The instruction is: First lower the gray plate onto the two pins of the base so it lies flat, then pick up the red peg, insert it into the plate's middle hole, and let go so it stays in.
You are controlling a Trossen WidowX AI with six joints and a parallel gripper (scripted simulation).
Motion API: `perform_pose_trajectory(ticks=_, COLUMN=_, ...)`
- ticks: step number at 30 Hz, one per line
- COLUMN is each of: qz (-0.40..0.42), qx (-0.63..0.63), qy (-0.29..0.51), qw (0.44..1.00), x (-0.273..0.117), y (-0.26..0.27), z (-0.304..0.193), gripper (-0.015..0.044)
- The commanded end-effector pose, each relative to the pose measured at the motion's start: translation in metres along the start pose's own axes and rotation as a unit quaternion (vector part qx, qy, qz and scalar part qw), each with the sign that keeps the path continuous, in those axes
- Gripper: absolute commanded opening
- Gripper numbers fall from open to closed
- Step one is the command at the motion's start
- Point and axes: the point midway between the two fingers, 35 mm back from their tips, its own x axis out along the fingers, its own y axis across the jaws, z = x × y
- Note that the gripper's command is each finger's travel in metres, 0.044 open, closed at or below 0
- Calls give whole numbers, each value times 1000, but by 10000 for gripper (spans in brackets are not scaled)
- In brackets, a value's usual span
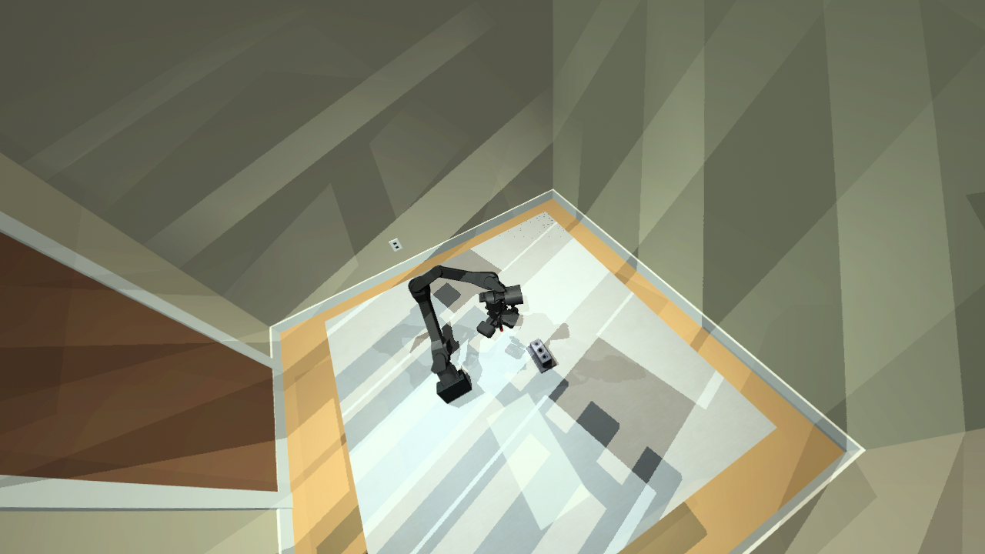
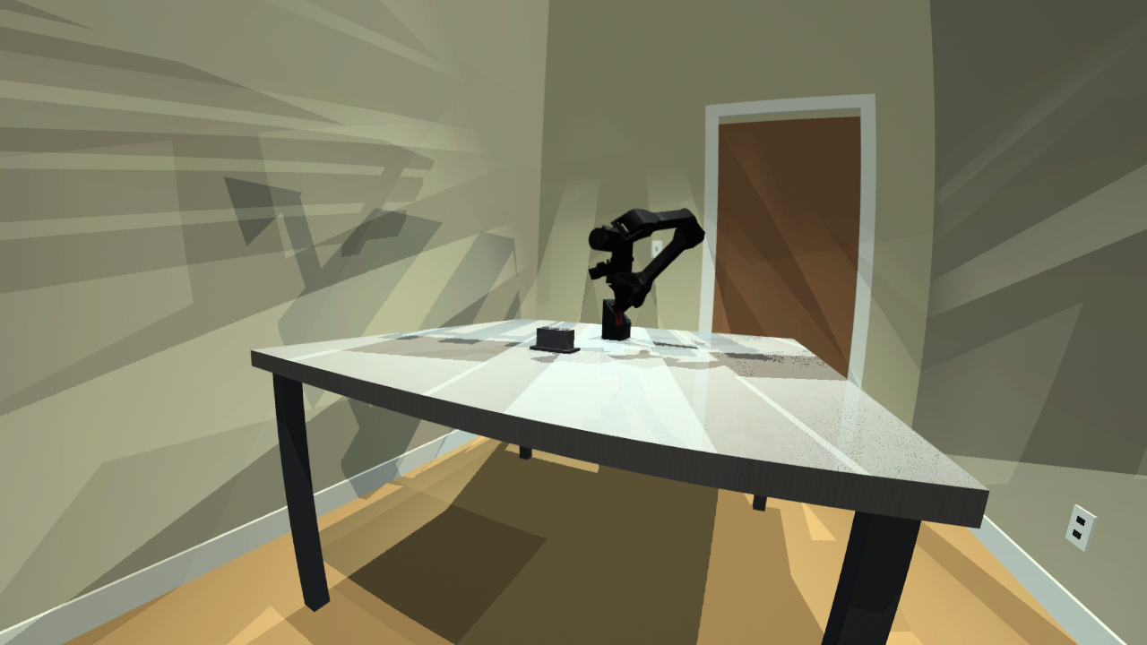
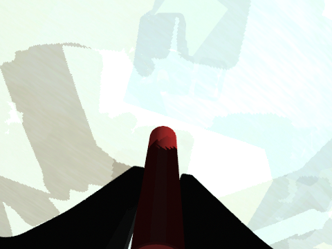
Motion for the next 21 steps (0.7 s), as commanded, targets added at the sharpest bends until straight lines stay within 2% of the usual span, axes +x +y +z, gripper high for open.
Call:
perform_pose_trajectory(ticks=1, qz=2, qx=-3, qy=-5, qw=1000, x=-3, y=5, z=13, gripper=0)
perform_pose_trajectory(ticks=21, qz=4, qx=-6, qy=-5, qw=1000, x=-8, y=18, z=72, gripper=0)
